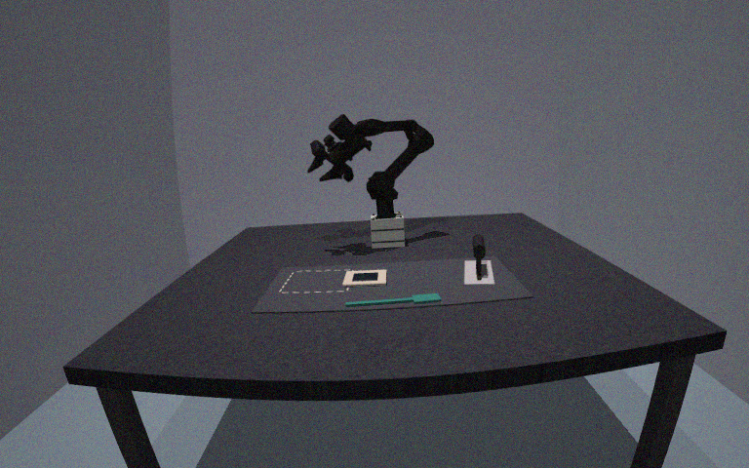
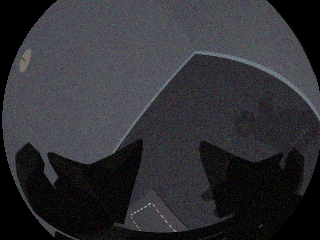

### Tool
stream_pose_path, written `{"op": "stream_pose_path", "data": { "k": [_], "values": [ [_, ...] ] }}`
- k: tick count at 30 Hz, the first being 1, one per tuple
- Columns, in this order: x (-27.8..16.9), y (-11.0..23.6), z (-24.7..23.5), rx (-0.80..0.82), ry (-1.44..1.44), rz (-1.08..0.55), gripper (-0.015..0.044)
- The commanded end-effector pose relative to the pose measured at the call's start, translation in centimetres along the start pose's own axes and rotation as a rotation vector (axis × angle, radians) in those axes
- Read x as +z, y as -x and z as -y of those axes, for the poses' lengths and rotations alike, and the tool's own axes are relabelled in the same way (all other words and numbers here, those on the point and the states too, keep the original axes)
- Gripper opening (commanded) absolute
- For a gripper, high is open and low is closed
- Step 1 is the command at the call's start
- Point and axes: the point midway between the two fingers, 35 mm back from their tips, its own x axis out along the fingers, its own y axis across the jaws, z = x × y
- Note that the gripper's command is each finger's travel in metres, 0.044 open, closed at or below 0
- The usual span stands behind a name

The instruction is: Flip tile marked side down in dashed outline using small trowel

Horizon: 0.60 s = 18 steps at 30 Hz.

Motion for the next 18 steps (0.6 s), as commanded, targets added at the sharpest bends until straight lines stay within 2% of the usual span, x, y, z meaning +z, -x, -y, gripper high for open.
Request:
{"op": "stream_pose_path", "data": {
  "k": [1, 18],
  "values": [
    [-1.7, 0.4, -2.0, 0.028, 0.107, -0.084, 0.0270],
    [-11.0, 4.3, -8.7, 0.150, 0.546, -0.431, 0.0270]
  ]
}}
